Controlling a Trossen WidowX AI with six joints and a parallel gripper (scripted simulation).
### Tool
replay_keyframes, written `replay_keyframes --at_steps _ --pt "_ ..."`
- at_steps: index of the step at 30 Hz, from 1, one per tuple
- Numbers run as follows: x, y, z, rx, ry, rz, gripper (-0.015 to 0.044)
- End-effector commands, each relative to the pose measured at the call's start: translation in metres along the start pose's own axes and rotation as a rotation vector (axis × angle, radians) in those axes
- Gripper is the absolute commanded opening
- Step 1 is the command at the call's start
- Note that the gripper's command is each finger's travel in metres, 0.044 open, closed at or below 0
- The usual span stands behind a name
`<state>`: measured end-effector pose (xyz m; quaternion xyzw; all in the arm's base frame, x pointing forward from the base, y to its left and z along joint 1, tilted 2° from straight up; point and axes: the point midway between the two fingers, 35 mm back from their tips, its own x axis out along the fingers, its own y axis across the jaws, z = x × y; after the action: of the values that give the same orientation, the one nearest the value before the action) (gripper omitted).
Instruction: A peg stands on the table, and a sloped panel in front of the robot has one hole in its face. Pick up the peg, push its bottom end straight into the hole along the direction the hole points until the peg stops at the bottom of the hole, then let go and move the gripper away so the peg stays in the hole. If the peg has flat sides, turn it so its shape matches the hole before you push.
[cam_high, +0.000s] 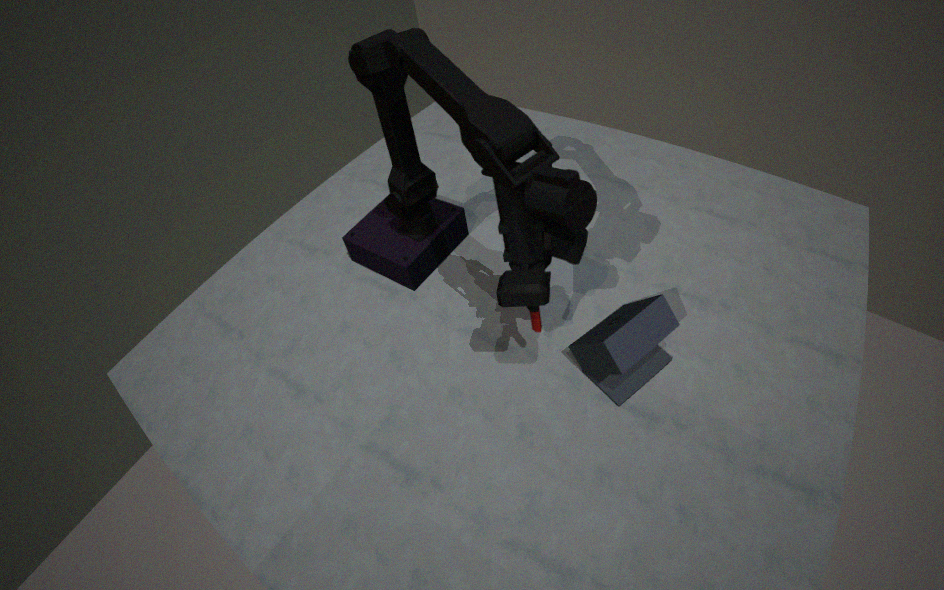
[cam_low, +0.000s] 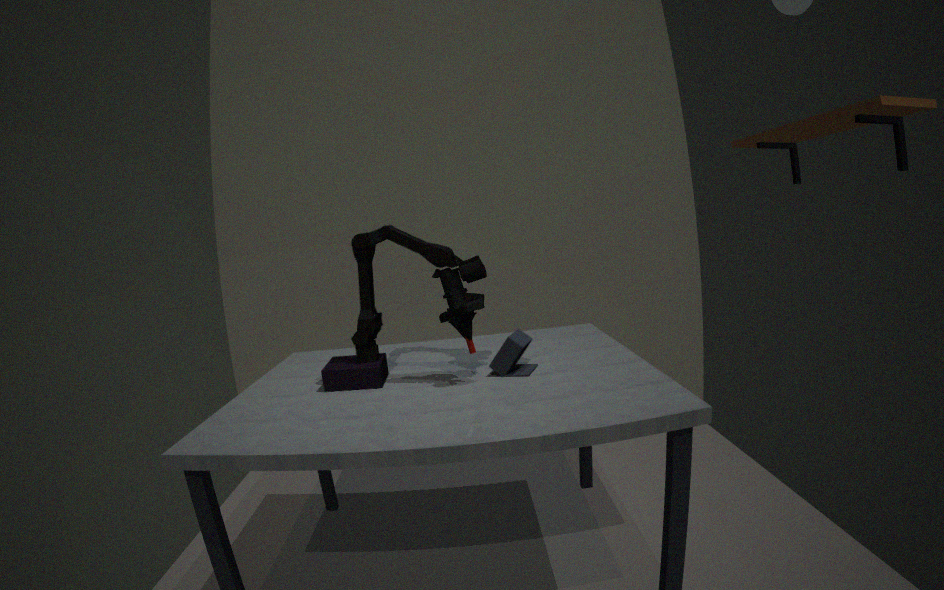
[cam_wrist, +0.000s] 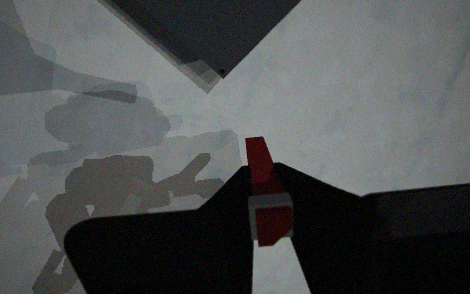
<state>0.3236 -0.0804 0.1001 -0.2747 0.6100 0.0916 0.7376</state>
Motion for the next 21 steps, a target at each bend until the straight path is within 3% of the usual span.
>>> replay_keyframes --at_steps 1,21 --pt "0.001 0.003 0.0 0.023 -0.002 -0.015 0.0" --pt "-0.004 0.018 0.013 0.151 -0.076 -0.102 0.0"
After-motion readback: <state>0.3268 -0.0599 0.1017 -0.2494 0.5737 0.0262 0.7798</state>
